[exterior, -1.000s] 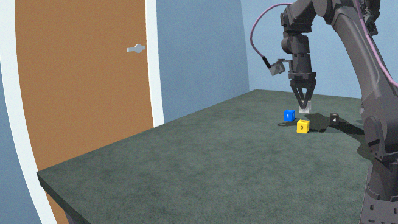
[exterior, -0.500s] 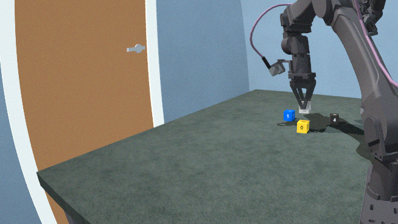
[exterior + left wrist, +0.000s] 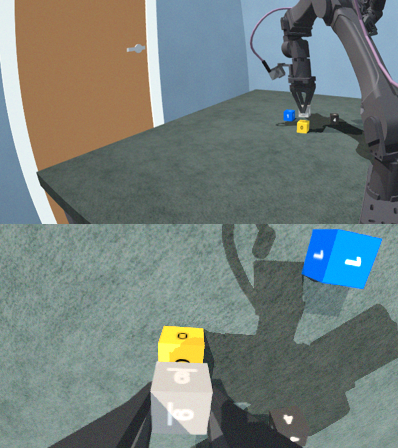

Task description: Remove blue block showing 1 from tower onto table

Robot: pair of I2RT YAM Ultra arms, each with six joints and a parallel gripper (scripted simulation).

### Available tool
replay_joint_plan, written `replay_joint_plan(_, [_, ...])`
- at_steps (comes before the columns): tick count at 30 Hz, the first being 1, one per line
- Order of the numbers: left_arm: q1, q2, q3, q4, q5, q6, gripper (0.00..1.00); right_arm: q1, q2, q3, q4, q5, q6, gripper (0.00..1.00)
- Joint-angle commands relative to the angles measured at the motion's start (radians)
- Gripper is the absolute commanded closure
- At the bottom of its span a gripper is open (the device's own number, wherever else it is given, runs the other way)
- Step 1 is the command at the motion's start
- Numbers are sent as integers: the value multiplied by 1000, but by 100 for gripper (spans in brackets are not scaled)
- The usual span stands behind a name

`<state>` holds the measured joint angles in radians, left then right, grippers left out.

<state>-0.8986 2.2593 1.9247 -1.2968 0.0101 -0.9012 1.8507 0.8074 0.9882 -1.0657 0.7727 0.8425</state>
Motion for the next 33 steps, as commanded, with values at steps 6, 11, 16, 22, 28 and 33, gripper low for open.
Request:
replay_joint_plan(6, [5, -17, -20, 35, -13, -1, 73, 3, 1, 30, -14, 16, 10, 0])
replay_joint_plan(11, [4, -24, -35, 48, -12, -4, 73, 3, 1, 30, -14, 16, 10, 0])
replay_joint_plan(16, [3, -24, -43, 56, -12, -6, 73, 3, 1, 30, -14, 16, 10, 0])
replay_joint_plan(22, [3, -21, -50, 63, -12, -6, 73, 3, 1, 30, -14, 16, 10, 0])
replay_joint_plan(28, [3, -13, -59, 74, -12, -6, 73, 3, 1, 30, -14, 16, 10, 0])
replay_joint_plan(33, [3, -8, -65, 79, -12, -6, 73, 3, 1, 30, -14, 16, 10, 0])
